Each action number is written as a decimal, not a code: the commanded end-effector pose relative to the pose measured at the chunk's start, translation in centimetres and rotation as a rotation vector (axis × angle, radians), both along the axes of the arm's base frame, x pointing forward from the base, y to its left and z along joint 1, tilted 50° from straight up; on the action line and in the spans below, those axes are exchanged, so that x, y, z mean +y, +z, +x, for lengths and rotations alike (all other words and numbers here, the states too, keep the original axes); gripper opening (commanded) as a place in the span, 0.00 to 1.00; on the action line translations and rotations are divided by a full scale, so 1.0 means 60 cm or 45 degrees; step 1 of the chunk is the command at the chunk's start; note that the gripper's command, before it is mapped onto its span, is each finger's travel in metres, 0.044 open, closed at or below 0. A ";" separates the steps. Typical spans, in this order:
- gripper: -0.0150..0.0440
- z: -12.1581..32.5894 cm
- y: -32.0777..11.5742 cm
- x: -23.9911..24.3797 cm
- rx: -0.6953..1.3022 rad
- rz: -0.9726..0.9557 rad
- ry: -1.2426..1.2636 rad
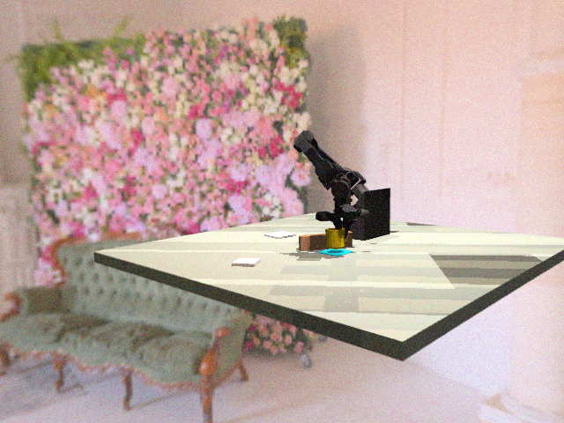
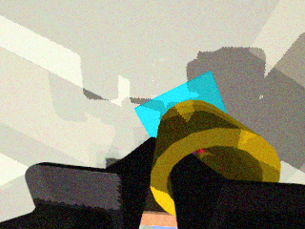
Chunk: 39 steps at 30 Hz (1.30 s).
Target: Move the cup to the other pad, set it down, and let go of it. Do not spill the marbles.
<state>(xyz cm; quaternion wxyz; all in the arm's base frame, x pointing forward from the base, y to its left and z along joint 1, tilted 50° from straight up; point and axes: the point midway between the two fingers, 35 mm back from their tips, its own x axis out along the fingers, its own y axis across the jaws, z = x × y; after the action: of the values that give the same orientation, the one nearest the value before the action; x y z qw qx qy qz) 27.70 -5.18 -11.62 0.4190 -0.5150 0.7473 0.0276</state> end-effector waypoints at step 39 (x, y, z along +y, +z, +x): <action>0.50 0.001 0.005 0.006 0.003 0.000 0.000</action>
<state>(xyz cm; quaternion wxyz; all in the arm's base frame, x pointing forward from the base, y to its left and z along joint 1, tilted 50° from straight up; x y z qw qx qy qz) 27.51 -5.29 -11.65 0.4152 -0.5164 0.7484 0.0285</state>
